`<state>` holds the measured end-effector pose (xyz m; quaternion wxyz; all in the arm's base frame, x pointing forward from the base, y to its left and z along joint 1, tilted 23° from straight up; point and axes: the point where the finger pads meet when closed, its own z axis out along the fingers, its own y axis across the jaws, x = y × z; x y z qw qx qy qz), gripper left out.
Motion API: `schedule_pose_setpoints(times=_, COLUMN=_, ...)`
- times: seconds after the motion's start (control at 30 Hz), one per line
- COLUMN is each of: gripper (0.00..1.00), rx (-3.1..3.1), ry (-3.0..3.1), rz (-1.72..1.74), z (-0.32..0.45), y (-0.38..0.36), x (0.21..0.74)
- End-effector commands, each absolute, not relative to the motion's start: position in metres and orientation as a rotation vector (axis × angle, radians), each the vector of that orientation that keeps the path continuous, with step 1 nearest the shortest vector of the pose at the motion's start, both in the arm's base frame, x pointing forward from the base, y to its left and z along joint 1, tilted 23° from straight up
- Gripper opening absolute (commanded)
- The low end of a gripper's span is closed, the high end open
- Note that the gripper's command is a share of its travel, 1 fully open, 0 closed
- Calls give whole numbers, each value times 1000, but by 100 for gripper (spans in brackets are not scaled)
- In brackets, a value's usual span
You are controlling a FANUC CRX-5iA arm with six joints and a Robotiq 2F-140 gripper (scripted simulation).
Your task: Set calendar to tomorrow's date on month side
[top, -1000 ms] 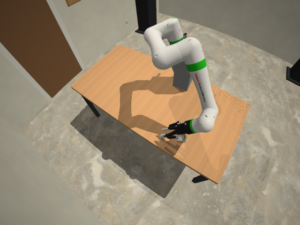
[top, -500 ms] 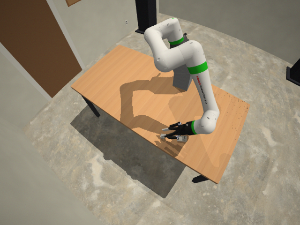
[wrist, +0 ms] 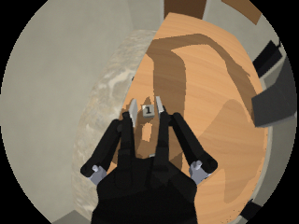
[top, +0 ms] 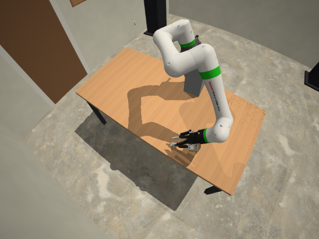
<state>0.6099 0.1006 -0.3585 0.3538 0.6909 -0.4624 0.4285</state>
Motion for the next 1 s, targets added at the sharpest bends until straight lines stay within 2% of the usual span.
schedule_pose_setpoints(times=0.0, gripper=36, rx=1787, ry=-1196, rz=1108, z=-361, y=100, x=610)
schedule_pose_setpoints(times=0.97, gripper=36, rx=1787, ry=-1196, rz=1108, z=-402, y=82, x=612)
